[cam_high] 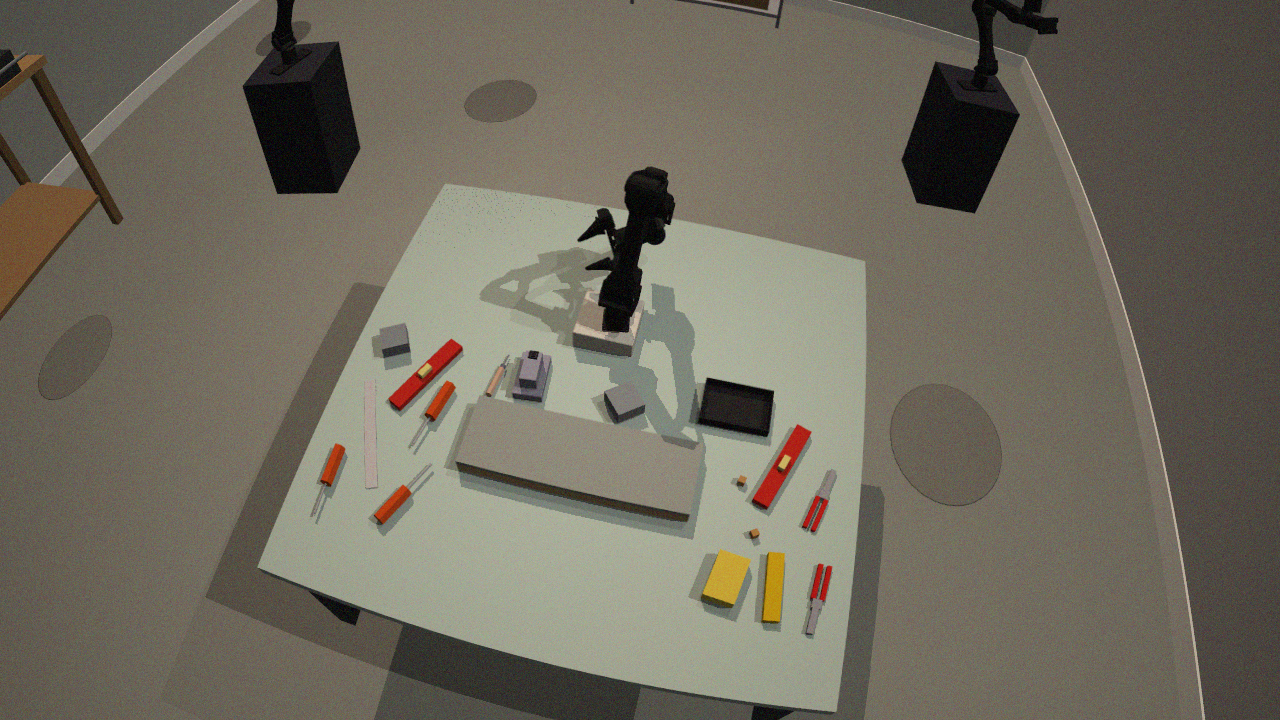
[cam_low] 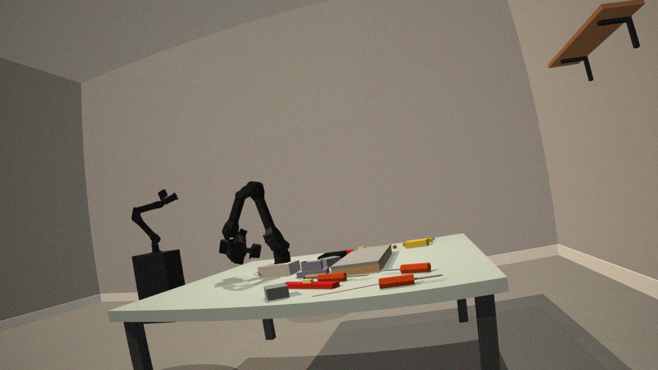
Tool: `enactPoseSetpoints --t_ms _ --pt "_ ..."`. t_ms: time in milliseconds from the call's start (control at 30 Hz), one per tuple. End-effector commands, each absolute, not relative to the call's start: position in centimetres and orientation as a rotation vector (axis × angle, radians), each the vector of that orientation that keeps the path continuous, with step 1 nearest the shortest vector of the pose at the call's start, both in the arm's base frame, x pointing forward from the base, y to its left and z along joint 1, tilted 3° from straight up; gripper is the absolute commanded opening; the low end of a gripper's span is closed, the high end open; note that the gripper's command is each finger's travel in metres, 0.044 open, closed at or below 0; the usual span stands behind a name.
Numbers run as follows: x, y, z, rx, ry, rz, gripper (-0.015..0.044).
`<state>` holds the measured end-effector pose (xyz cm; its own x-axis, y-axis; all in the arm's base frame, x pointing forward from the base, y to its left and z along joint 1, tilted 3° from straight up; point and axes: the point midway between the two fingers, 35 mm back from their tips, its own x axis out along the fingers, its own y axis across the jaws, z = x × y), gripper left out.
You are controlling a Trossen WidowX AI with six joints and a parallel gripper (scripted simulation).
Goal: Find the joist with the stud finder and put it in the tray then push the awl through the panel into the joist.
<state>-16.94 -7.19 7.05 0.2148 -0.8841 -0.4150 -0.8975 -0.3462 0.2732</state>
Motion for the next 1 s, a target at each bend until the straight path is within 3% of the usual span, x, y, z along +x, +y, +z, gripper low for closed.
enactPoseSetpoints --t_ms 0,500,967 --pt "-17.0 -7.0 7.0 -2.421 1.788 0.806 0.0426" --pt "-17.3 7.2 5.7 -1.684 2.125 1.281 0.0440" --pt "-7.5 18.3 4.8 -0.960 2.013 1.456 0.0440"
